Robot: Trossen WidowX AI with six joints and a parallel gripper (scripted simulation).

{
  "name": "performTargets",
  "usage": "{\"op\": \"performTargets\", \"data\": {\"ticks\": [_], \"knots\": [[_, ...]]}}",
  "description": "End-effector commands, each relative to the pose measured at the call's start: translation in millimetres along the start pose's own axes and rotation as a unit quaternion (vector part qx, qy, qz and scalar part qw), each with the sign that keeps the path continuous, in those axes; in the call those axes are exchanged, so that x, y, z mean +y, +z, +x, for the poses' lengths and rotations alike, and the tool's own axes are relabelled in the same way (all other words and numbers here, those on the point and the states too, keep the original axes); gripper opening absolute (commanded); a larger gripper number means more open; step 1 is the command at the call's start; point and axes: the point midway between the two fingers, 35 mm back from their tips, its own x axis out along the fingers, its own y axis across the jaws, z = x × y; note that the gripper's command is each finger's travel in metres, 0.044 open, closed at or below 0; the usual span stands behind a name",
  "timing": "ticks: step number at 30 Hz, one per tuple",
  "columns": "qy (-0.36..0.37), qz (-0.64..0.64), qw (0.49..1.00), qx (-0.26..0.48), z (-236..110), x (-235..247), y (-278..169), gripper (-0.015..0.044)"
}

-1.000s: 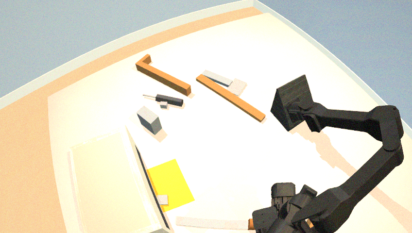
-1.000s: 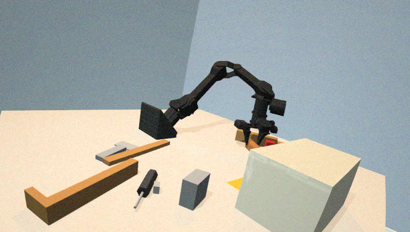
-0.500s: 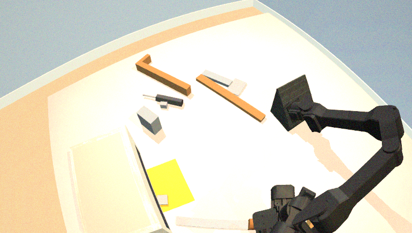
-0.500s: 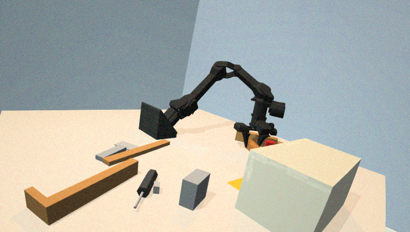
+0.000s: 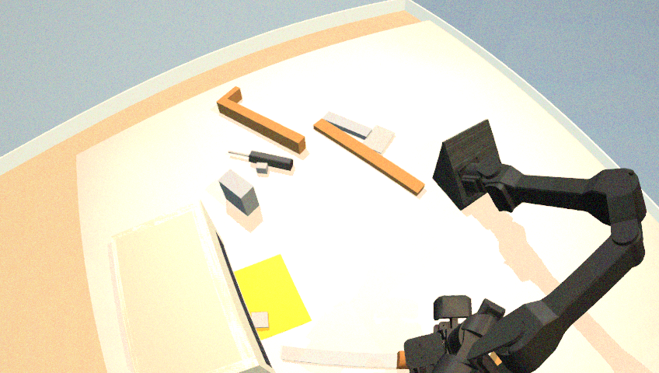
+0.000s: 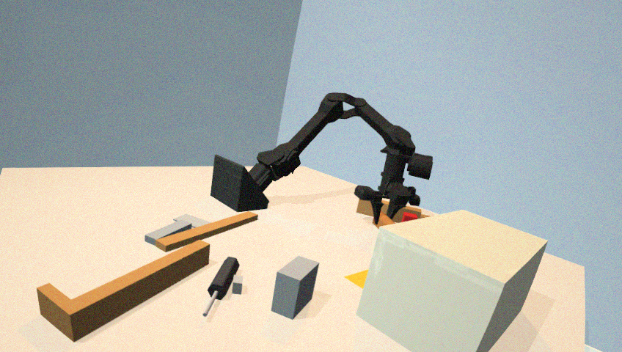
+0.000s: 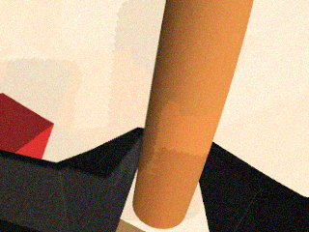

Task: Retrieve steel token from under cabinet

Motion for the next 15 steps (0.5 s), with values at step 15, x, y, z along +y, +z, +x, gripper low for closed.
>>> {"op": "performTargets", "data": {"ticks": [15], "knots": [[-0.001,-0.002,1.000,-0.001,0,0,12,0.0000]]}}
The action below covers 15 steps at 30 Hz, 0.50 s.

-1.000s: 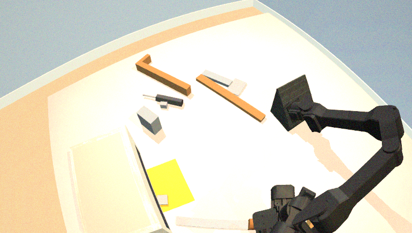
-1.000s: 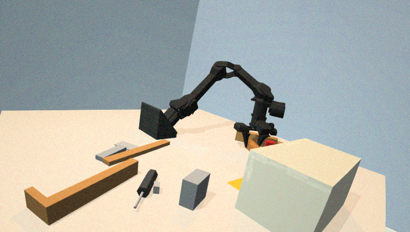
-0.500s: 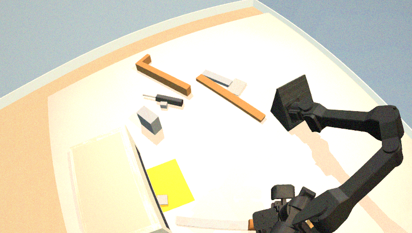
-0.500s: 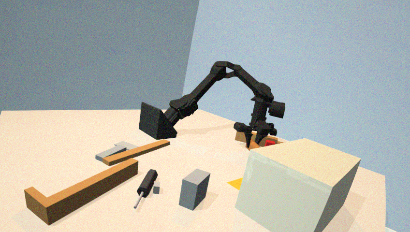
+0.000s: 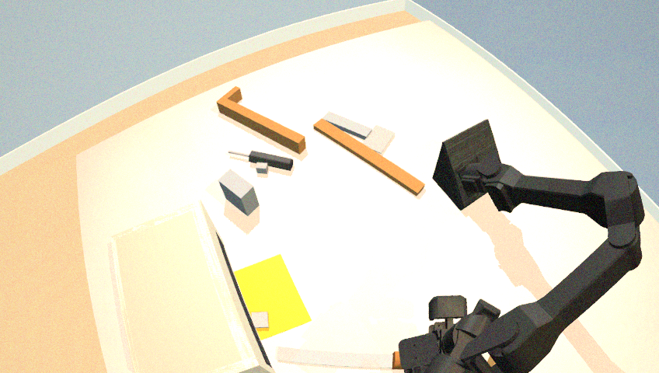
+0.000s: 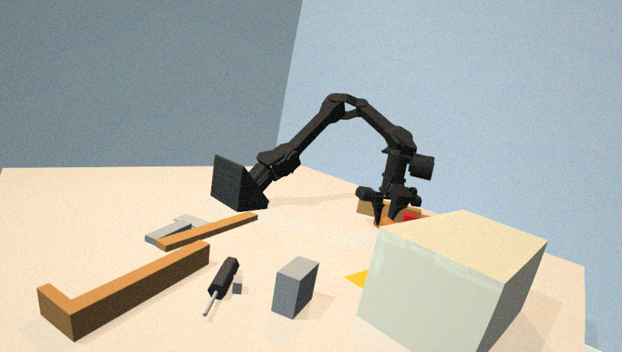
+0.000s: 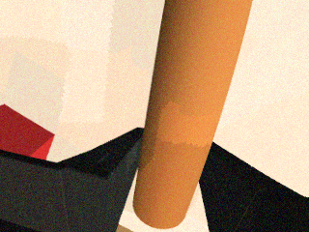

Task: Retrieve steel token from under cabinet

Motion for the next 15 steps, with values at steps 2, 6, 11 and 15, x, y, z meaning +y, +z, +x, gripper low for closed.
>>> {"op": "performTargets", "data": {"ticks": [2,6,11,15], "knots": [[0.000,-0.001,1.000,-0.001,0,0,8,0.0000],[-0.001,-0.001,1.000,-0.001,0,0,14,0.0000],[-0.001,-0.001,1.000,-0.001,0,-1,21,0.0000],[-0.001,-0.001,1.000,-0.001,0,-1,28,0.0000]]}}
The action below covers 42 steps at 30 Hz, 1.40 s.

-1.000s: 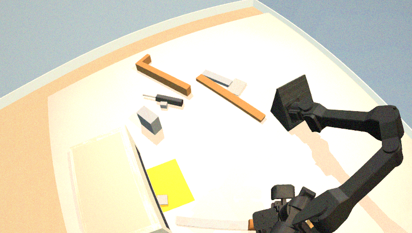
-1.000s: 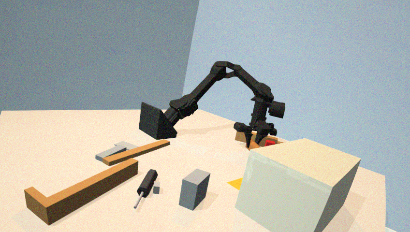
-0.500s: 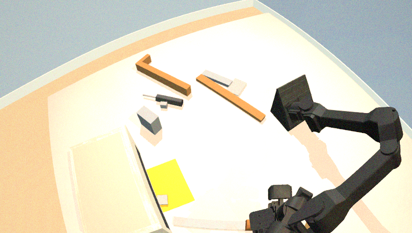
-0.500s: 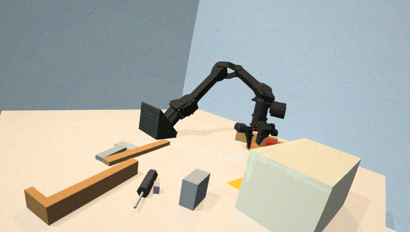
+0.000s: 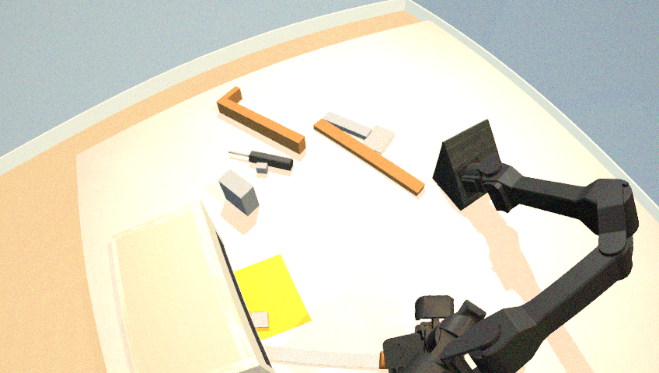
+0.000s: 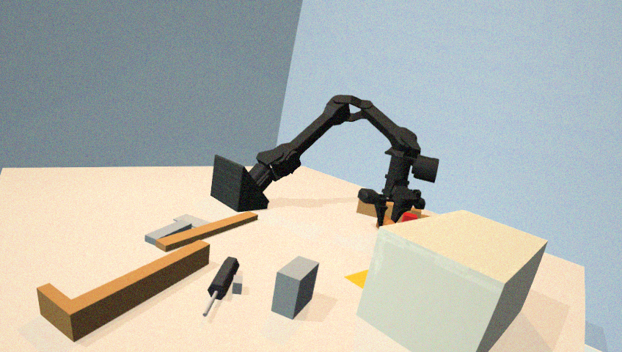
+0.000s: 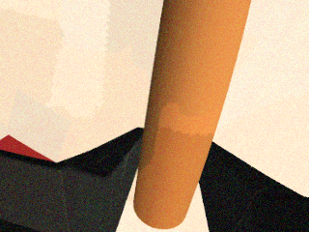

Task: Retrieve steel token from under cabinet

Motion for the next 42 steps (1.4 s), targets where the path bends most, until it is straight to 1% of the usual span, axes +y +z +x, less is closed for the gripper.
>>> {"op": "performTargets", "data": {"ticks": [1,42], "knots": [[0.000,-0.001,1.000,-0.001,0,0,6,0.0000],[-0.001,-0.002,1.000,-0.002,0,-3,66,0.0000]]}}
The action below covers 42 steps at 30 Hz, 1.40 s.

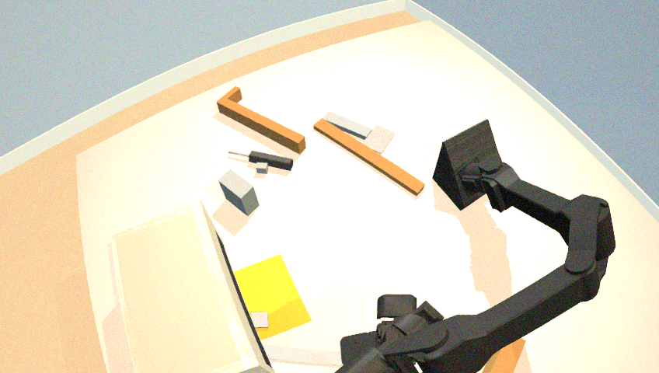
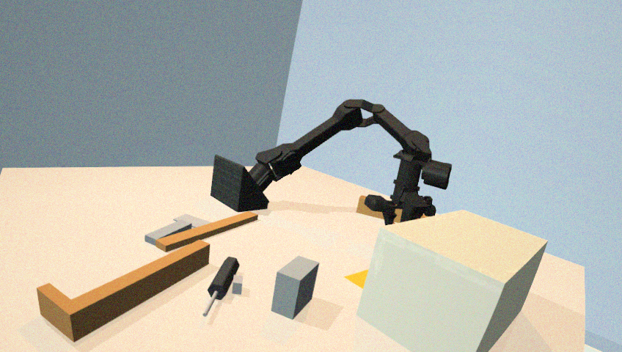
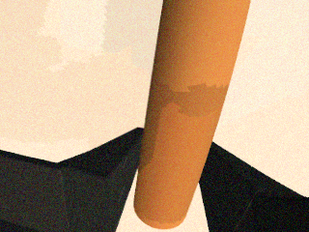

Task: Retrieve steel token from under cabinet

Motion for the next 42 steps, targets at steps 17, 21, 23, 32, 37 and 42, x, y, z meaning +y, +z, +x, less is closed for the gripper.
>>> {"op": "performTargets", "data": {"ticks": [17,21,23,32,37,42], "knots": [[0.000,-0.001,1.000,-0.001,1,-7,18,0.0000],[0.000,0.000,1.000,-0.001,1,-12,19,0.0000],[0.000,0.000,1.000,-0.001,1,-15,19,0.0000],[-0.001,0.000,1.000,-0.001,1,-26,19,0.0000],[-0.001,0.000,1.000,-0.001,1,-32,18,0.0000],[-0.001,0.000,1.000,-0.001,1,-38,18,0.0000]]}}
